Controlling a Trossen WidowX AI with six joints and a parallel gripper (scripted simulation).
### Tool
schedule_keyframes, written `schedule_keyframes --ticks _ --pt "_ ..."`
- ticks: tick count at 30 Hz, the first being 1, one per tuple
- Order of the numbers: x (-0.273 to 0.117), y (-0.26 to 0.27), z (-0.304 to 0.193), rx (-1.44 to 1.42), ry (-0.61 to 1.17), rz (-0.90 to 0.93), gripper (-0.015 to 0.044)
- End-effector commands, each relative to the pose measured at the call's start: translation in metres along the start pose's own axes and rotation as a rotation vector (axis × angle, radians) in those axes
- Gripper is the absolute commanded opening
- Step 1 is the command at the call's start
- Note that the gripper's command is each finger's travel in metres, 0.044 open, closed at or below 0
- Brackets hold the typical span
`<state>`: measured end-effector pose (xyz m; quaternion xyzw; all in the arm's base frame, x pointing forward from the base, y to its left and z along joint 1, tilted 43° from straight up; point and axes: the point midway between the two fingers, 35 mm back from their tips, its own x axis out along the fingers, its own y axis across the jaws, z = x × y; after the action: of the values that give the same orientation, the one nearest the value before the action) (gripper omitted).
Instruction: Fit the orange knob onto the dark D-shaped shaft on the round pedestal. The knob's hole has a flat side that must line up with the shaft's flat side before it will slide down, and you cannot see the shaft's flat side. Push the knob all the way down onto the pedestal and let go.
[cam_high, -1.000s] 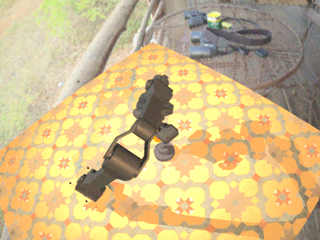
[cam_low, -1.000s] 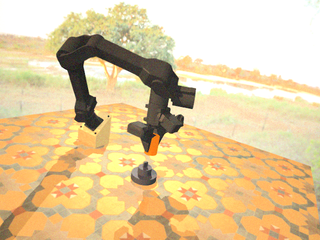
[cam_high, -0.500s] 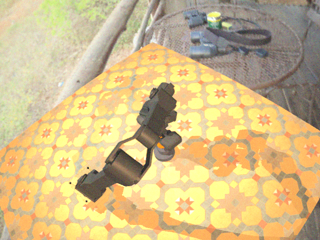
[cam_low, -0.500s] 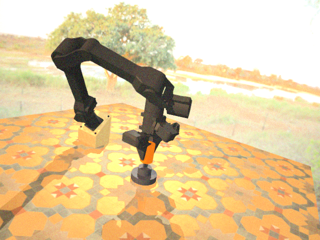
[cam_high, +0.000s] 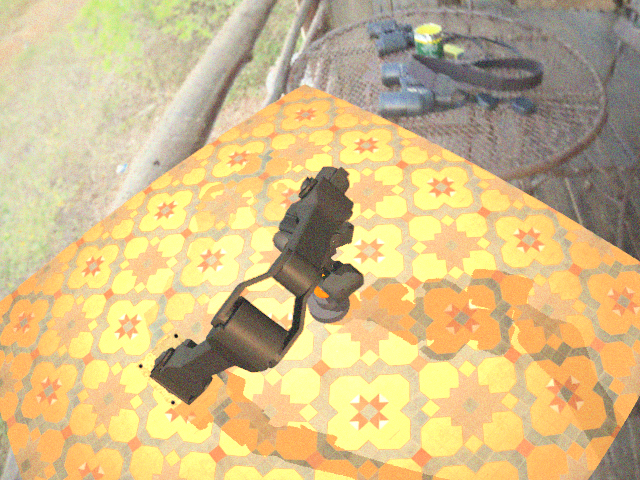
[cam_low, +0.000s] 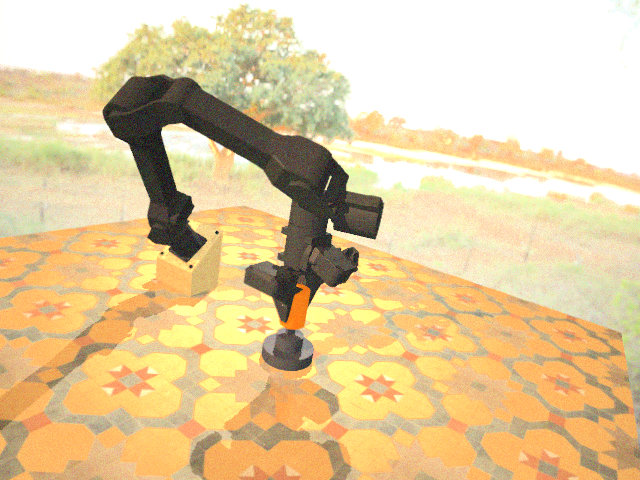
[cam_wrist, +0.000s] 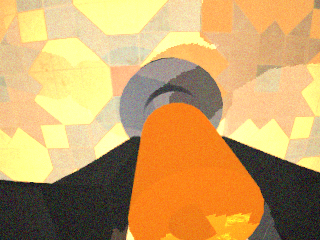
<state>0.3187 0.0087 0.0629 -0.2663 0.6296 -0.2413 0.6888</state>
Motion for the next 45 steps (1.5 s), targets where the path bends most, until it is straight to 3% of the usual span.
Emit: schedule_keyframes --ticks 1,24,32,45 --pt "-0.0028 -0.0011 0.0034 0.008 -0.009 -0.003 0.0000" --pt "-0.0026 -0.0007 0.0005 0.008 -0.009 -0.003 0.0000" --pt "-0.0014 0.0017 -0.0015 -0.202 -0.009 -0.004 0.0000" --pt "0.0000 -0.0002 0.0008 -0.202 -0.009 -0.004 0.0000"
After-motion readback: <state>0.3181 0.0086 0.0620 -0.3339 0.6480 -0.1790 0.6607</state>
